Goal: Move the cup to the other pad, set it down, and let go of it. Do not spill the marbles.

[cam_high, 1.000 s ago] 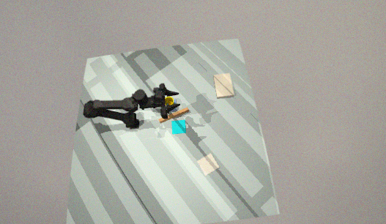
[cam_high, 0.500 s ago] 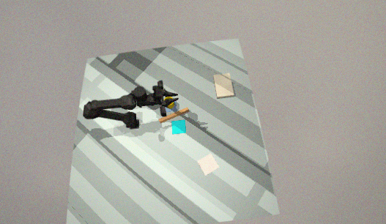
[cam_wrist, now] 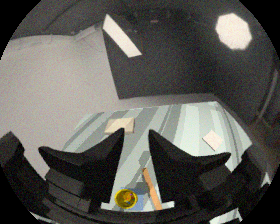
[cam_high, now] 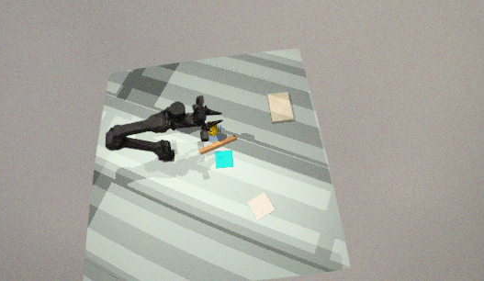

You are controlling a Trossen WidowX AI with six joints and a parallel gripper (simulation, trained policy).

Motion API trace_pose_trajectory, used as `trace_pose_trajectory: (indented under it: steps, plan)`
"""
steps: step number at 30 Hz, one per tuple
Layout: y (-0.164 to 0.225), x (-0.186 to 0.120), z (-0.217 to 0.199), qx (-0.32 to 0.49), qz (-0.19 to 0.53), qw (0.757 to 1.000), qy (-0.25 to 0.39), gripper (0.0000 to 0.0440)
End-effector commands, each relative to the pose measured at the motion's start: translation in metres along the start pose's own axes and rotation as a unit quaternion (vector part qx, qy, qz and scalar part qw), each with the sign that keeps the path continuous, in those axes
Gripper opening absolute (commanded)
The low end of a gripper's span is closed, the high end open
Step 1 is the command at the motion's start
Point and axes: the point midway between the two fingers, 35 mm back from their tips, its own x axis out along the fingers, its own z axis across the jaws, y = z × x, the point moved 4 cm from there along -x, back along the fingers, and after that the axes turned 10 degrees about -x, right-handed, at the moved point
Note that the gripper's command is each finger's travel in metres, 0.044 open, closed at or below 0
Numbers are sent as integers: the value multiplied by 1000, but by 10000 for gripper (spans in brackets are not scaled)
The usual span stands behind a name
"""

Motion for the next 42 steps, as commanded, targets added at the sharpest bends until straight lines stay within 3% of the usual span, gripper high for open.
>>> trace_pose_trajectory:
  steps: [1,21,42]
  plan:
    - [0,2,4,25,24,999,-4,138]
    - [-4,3,30,157,150,976,-12,158]
    - [5,6,54,283,289,914,35,163]
